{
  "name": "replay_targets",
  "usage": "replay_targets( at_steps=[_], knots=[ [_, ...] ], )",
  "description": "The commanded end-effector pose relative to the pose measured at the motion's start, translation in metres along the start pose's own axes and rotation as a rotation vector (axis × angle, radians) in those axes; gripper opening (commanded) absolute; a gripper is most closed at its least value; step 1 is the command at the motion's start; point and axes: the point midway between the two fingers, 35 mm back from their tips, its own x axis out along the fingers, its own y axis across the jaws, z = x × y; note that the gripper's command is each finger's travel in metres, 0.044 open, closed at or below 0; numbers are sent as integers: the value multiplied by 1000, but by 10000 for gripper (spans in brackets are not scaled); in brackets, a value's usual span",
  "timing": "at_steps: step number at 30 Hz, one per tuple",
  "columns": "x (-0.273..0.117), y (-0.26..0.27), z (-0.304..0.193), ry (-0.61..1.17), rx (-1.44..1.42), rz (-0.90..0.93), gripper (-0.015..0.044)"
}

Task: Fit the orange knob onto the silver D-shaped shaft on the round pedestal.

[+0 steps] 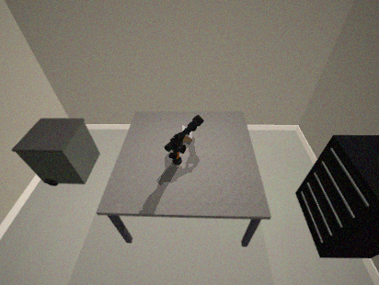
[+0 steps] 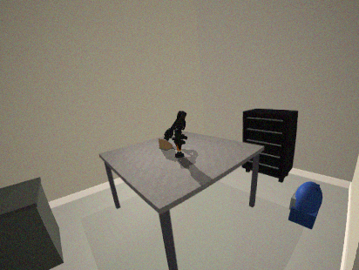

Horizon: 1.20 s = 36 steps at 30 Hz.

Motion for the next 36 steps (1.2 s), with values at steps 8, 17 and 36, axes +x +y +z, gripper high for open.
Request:
replay_targets(
  at_steps=[8,17,36],
  knots=[
    [-5,-4,0,-3,558,-11,0],
    [-4,-3,0,-3,558,-11,0],
    [-4,0,2,-3,559,-11,0]
  ],
)
